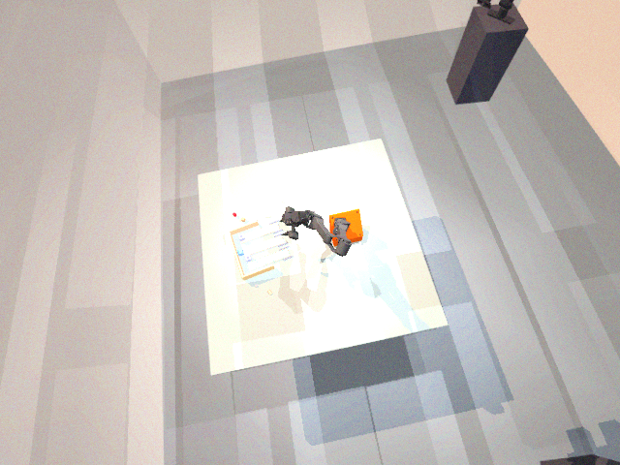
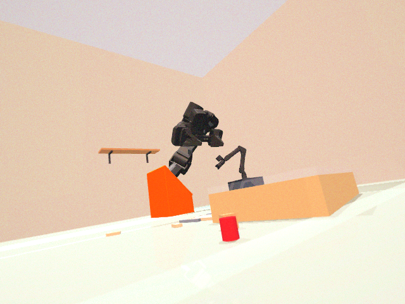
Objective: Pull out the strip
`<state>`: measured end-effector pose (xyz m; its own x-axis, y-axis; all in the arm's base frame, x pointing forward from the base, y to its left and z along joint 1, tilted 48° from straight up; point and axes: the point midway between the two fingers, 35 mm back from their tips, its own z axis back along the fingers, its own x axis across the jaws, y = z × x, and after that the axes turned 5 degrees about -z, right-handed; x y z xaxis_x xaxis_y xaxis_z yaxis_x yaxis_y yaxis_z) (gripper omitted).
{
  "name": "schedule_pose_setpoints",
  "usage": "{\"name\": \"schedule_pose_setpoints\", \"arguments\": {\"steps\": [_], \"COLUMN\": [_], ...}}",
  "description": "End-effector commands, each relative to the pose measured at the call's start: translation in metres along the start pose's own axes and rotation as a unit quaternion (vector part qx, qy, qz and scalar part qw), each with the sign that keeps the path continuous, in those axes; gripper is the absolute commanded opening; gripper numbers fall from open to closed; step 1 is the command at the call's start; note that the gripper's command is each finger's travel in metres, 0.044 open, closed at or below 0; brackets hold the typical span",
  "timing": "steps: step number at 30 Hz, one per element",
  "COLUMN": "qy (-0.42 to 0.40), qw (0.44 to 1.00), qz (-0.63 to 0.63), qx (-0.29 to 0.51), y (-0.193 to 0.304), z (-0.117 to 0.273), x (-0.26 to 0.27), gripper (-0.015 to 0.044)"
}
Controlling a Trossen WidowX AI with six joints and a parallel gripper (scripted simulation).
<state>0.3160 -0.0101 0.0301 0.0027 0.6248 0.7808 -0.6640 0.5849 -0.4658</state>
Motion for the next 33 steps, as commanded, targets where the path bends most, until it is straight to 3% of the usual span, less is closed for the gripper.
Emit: {"name": "schedule_pose_setpoints", "arguments": {"steps": [1, 8, 23, 33], "qy": [-0.003, -0.003, 0.049, 0.024], "qw": [1.000, 1.000, 0.974, 0.922], "qz": [-0.003, -0.003, 0.050, 0.085], "qx": [0.002, 0.002, 0.213, 0.377], "y": [0.003, 0.003, -0.009, 0.013], "z": [0.000, 0.000, -0.082, -0.121], "x": [0.001, 0.001, -0.069, -0.103], "gripper": [0.0400, 0.0400, 0.0006, 0.0000]}}
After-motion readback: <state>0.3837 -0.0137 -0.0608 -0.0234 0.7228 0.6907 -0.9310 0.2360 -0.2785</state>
